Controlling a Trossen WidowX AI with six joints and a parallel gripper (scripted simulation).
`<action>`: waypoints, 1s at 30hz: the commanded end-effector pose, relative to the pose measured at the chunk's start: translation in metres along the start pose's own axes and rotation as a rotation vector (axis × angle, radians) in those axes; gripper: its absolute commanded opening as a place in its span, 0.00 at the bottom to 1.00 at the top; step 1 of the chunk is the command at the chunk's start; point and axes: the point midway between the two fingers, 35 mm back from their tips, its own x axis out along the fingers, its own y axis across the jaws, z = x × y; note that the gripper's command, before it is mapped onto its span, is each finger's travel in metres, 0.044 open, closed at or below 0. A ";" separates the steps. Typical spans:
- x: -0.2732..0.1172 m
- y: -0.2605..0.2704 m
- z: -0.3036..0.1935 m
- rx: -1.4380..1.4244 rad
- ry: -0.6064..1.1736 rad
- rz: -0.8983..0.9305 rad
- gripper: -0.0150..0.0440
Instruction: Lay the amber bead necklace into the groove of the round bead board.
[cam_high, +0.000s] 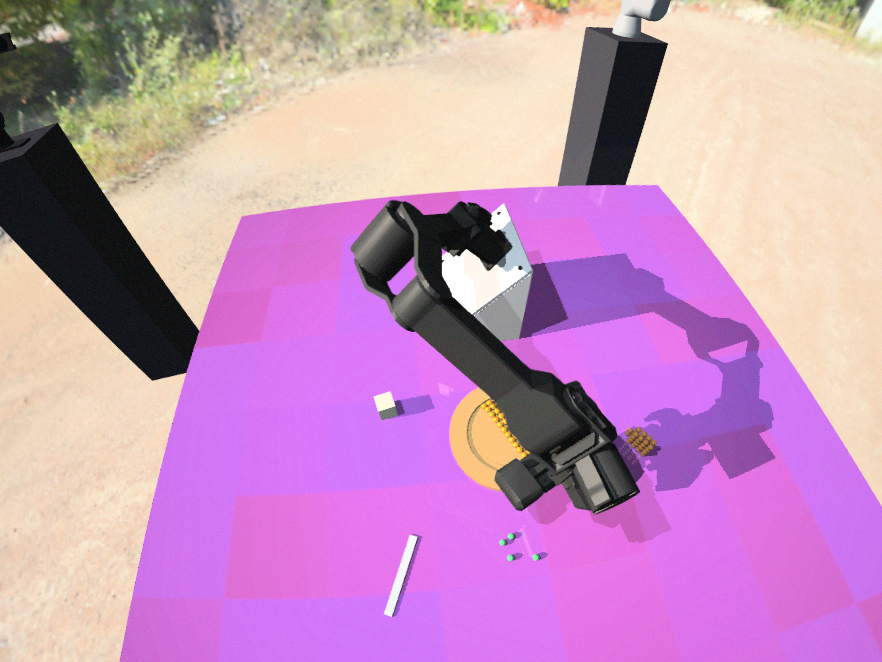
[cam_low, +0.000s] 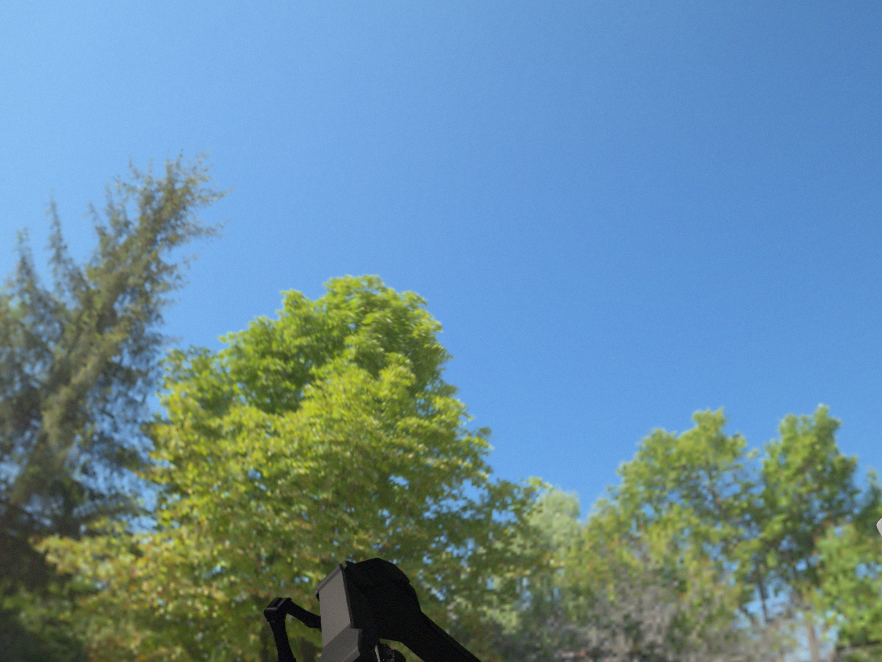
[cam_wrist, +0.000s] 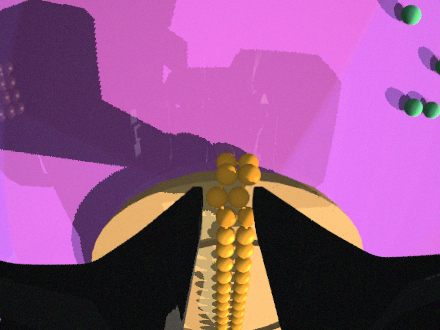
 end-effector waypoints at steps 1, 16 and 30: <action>0.000 0.000 0.000 0.001 0.001 0.000 0.25; 0.000 0.000 0.000 0.001 0.001 0.000 0.25; -0.017 0.000 -0.001 -0.002 0.004 -0.001 0.25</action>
